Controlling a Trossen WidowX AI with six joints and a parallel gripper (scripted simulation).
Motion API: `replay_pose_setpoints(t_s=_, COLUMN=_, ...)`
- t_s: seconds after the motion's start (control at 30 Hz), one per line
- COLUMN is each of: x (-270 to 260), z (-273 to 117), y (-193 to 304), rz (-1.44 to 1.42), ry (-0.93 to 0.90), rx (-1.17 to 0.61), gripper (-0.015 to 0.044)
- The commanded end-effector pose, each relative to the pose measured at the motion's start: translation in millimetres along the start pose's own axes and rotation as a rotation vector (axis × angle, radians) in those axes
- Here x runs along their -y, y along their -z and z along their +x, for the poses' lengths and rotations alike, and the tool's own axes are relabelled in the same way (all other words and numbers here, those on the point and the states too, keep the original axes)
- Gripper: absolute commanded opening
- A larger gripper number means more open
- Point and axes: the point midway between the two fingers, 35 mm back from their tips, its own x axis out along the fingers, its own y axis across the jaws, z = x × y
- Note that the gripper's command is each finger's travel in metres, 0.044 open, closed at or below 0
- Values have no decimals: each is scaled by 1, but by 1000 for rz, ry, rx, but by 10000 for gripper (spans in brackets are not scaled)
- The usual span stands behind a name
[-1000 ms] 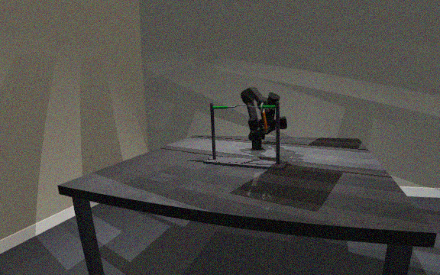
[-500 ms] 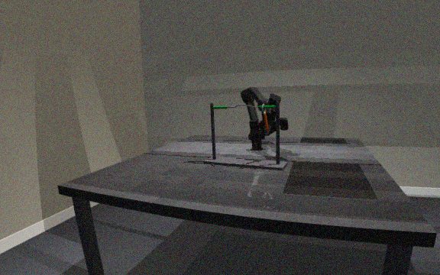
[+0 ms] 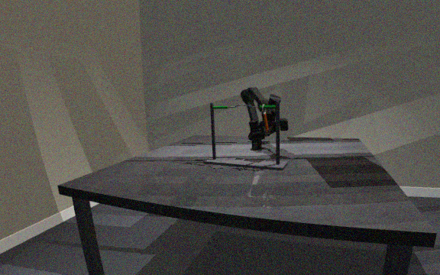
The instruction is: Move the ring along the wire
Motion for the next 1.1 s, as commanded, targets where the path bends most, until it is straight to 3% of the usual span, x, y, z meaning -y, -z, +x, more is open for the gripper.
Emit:
replay_pose_setpoints(t_s=0.0, x=1, z=0, y=0, rz=3, ry=5, rx=1, gripper=-150)
replay_pose_setpoints(t_s=0.03, x=1, z=0, y=0, rz=3, ry=5, rx=1, gripper=-150)
replay_pose_setpoints(t_s=0.43, x=0, z=-2, y=0, rz=0, ry=0, rx=-1, gripper=160)
replay_pose_setpoints(t_s=0.87, x=0, z=-47, y=1, rz=4, ry=5, rx=-4, gripper=160)
replay_pose_setpoints(t_s=1.07, x=0, z=-50, y=1, rz=4, ry=5, rx=-3, gripper=160)
